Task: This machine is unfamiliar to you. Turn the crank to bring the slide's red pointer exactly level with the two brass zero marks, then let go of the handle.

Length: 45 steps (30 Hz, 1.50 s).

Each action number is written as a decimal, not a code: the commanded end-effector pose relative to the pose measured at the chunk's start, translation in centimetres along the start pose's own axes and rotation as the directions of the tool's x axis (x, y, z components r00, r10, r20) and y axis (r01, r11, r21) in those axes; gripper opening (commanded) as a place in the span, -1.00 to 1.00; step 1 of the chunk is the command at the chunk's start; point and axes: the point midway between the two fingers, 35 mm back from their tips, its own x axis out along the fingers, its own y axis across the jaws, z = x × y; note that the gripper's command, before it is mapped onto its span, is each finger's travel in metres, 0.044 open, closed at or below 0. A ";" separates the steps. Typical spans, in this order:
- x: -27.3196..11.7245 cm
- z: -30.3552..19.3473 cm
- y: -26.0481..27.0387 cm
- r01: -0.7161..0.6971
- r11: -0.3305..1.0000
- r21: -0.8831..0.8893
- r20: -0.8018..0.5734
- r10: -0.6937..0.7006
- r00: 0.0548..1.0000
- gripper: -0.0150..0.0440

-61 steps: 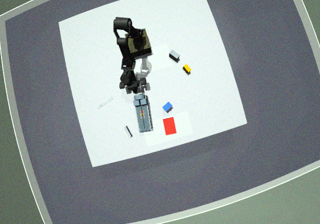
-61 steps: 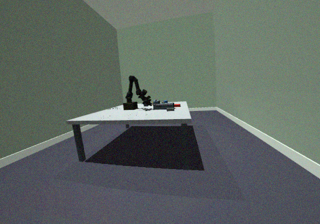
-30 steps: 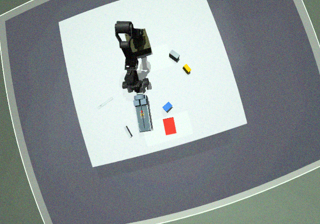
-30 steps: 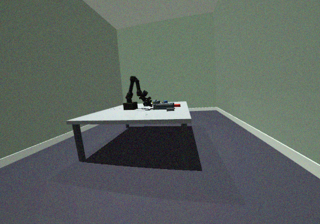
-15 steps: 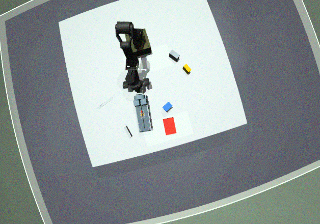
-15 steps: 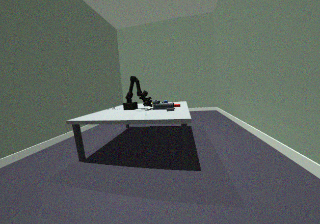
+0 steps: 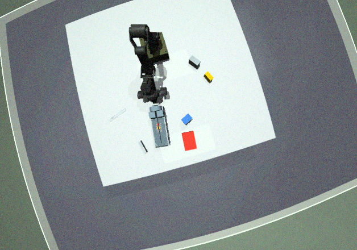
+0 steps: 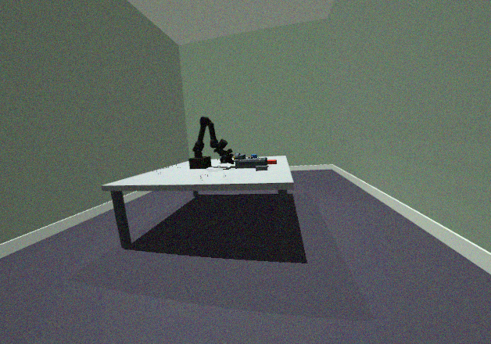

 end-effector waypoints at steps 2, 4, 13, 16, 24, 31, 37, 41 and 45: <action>0.1 -0.1 0.9 -0.025 1.000 -0.007 -0.004 0.025 1.000 -0.49; 0.1 -0.1 0.9 -0.025 1.000 -0.007 -0.004 0.025 1.000 -0.49; 0.1 -0.1 1.1 -0.025 1.000 -0.007 -0.004 0.025 1.000 -0.49; 0.1 -0.1 1.1 -0.025 1.000 -0.007 -0.004 0.025 1.000 -0.49; 0.1 -0.1 1.2 -0.025 1.000 -0.007 -0.004 0.025 1.000 -0.49; 0.1 -0.1 1.3 -0.025 1.000 -0.007 -0.004 0.025 1.000 -0.49; 0.1 -0.1 1.4 -0.025 1.000 -0.007 -0.004 0.025 1.000 -0.49; 0.1 -0.1 1.4 -0.025 1.000 -0.007 -0.004 0.025 1.000 -0.49; 0.0 -0.1 1.5 -0.025 1.000 -0.007 -0.004 0.025 1.000 -0.49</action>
